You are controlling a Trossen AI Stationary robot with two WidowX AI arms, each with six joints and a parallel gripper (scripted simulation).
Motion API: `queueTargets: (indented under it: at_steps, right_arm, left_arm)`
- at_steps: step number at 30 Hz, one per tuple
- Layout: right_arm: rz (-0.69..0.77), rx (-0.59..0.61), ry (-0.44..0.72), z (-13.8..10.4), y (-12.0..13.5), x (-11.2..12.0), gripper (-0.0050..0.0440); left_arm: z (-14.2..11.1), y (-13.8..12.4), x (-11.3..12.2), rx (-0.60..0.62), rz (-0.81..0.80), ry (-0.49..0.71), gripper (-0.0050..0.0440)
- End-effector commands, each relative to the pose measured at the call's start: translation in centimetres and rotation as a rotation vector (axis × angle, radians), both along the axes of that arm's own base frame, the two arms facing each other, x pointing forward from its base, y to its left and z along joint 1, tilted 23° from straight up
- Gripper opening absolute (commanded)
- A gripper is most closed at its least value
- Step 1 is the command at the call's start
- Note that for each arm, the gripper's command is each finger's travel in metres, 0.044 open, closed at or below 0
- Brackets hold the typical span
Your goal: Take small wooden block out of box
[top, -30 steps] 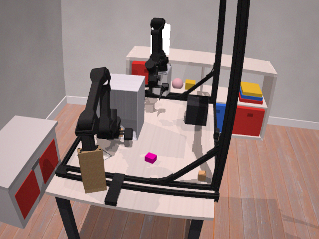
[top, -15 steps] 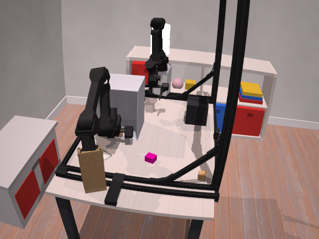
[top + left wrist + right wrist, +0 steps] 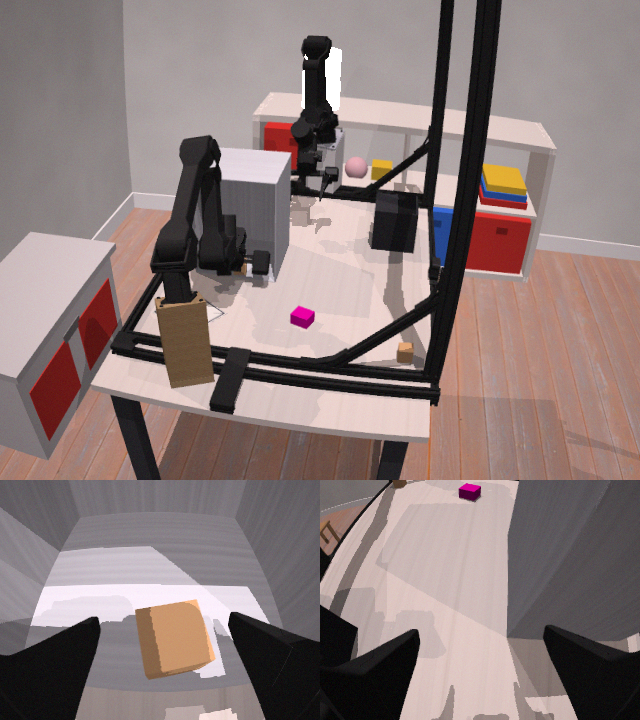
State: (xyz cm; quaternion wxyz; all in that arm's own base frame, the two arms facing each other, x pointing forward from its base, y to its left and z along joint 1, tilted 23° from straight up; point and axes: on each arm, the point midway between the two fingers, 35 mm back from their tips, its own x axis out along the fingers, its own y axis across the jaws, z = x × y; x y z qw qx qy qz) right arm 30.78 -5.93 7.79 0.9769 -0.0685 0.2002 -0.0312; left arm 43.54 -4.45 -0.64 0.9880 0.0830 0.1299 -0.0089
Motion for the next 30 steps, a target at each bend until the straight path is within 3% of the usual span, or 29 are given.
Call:
queueTargets:
  at_steps: [1,13,20,30]
  right_arm:
    - [0.005,-0.002,0.003,-0.08,0.06,-0.03,0.04]
    - [0.005,-0.002,0.003,-0.08,0.06,-0.03,0.04]
    - [0.005,-0.002,0.003,-0.08,0.06,-0.03,0.04]
    - [0.005,-0.002,0.003,-0.08,0.06,-0.03,0.04]
  left_arm:
    - [-0.03,-0.17,0.55,0.009,-0.013,-0.004,0.04]
    - [0.27,-0.42,1.51,0.023,-0.031,-0.019,0.04]
    - [0.27,-0.42,1.51,0.023,-0.031,-0.019,0.0232]
    - [0.27,-0.42,1.51,0.023,-0.031,-0.019,0.0185]
